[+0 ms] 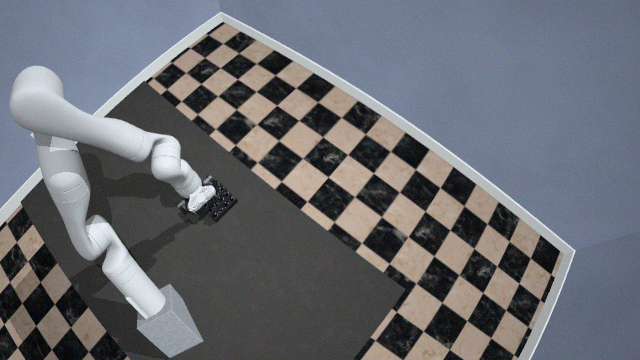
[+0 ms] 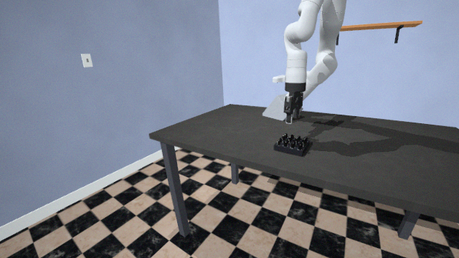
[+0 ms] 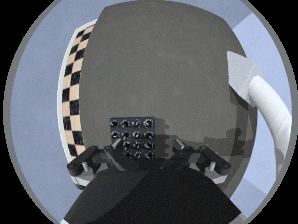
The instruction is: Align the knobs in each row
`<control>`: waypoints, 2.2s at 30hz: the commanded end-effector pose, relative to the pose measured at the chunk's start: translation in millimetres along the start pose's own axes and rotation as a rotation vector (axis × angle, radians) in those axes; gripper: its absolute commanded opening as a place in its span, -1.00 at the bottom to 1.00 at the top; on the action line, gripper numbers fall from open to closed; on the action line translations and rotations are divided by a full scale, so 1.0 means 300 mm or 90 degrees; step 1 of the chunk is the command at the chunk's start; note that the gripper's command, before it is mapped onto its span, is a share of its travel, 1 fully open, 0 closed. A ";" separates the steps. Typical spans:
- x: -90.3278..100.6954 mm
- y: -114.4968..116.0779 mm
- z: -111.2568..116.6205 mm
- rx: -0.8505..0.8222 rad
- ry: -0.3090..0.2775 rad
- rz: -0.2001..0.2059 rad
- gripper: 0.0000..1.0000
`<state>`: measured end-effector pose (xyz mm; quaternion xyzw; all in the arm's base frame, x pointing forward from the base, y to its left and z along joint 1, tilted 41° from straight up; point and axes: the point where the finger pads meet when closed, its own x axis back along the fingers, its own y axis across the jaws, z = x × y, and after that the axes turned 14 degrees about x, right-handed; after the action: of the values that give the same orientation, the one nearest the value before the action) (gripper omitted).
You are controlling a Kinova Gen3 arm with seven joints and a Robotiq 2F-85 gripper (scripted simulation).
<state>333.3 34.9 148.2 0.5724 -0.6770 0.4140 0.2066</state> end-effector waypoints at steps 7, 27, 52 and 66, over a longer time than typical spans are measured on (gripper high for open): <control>0.001 -0.003 -0.003 -0.006 -0.001 -0.001 -0.62; 0.001 -0.003 -0.003 -0.006 -0.001 -0.001 -0.62; -0.028 0.006 -0.007 -0.006 -0.002 -0.003 -0.62; -0.078 0.007 -0.008 -0.006 -0.003 -0.004 -0.62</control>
<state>337.3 46.8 134.7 0.5735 -0.6755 0.4148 0.2067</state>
